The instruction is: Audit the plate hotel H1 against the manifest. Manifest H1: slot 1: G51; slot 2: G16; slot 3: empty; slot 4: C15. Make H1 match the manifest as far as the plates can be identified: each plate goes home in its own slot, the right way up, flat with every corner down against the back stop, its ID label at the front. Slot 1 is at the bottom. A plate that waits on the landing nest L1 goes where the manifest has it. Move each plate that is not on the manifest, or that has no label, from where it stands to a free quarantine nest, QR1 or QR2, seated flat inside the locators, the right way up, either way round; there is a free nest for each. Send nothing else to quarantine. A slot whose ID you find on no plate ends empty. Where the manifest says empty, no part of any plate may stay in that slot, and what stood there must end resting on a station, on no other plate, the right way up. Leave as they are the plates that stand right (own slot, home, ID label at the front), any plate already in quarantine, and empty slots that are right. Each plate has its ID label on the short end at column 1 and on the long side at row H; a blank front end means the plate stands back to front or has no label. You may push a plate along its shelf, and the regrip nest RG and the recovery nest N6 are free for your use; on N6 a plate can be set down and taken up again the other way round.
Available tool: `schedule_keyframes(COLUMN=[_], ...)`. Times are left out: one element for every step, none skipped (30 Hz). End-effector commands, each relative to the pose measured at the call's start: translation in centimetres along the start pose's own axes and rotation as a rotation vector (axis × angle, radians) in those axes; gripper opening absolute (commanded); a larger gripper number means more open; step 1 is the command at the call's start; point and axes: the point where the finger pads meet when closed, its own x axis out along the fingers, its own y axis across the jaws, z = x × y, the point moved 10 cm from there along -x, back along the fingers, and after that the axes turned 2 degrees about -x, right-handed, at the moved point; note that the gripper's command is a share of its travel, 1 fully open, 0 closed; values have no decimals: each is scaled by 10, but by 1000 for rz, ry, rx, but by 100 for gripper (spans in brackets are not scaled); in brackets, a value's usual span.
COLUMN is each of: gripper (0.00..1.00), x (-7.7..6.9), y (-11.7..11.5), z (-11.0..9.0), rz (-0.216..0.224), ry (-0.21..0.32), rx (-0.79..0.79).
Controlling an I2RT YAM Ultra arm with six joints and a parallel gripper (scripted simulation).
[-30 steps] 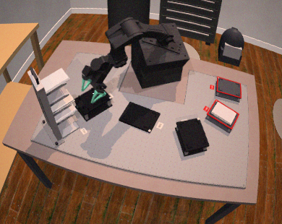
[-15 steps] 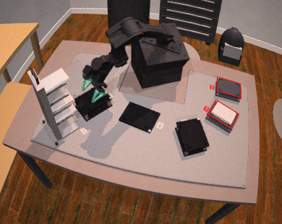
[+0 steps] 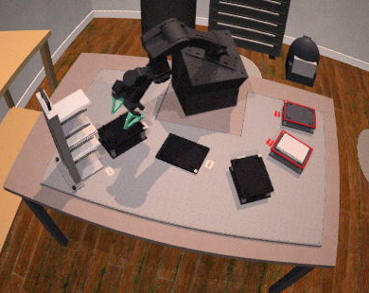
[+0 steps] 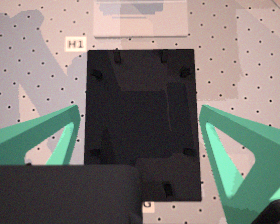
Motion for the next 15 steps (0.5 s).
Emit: schedule_keyframes(gripper=[100,100,100,100,100,100,100,100,100,100,100,100,100,100,100], x=[-7,-7,-7,-8,-10,-12,-13,-15,-17,-18,-20,-22,-23,-25,-26], y=[-2,-2,-2,-2,-2,-2,-2,-2,-2,-2,-2,-2,-2,-2,-2], z=[10,10,10,10,10,10,9,9,9,9,9,8,8,8,8], rz=[-1,-1,-1,-1,-1,-1,-1,-1,-2,-2,-2,-2,-2,-2,-2], ry=[-44,-44,-44,-44,-44,-44,-44,-44,-44,-44,-44,-44,-44,-44,-44], rx=[-15,-15,-15,-15,-15,-15,-15,-15,-15,-15,-15,-15,-15,-15,-15])
